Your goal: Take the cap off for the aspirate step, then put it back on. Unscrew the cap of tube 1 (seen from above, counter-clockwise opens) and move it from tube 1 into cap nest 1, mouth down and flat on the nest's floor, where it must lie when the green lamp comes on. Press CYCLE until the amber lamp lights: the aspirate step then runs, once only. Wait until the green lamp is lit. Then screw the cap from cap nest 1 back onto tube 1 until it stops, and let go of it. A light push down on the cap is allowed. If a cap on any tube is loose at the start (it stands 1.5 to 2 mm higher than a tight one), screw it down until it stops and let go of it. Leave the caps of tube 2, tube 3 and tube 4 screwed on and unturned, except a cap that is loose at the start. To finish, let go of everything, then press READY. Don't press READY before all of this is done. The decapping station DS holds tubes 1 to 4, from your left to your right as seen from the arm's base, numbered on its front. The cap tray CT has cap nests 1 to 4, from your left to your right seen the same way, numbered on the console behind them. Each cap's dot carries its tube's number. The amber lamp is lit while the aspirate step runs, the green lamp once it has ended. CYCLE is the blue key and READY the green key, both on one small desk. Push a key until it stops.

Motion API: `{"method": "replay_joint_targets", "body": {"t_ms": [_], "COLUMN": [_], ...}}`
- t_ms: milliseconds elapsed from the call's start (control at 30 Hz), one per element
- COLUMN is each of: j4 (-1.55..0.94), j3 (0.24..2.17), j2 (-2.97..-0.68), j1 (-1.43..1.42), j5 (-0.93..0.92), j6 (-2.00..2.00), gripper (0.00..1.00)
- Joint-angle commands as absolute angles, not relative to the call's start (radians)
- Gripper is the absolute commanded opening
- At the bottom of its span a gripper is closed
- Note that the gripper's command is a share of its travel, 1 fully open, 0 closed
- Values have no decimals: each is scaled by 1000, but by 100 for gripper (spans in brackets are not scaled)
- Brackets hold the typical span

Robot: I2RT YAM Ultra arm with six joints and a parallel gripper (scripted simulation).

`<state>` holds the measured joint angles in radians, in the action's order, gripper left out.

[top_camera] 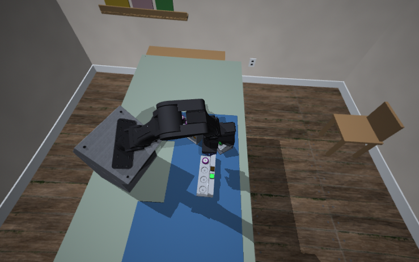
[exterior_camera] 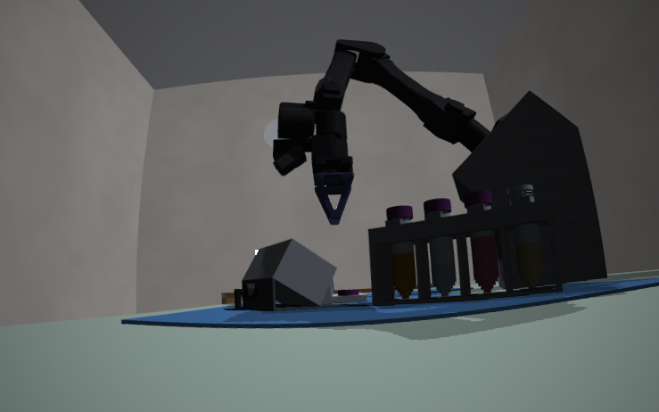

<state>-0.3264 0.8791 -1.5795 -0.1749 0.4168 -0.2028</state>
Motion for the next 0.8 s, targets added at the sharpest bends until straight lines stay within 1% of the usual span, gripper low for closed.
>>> {"method": "replay_joint_targets", "body": {"t_ms": [0, 767], "j4": [-395, -409], "j3": [868, 863], "j2": [-1544, -1536], "j1": [-253, -275], "j5": [483, 493], "j6": [-328, -350], "gripper": [47, 47]}}
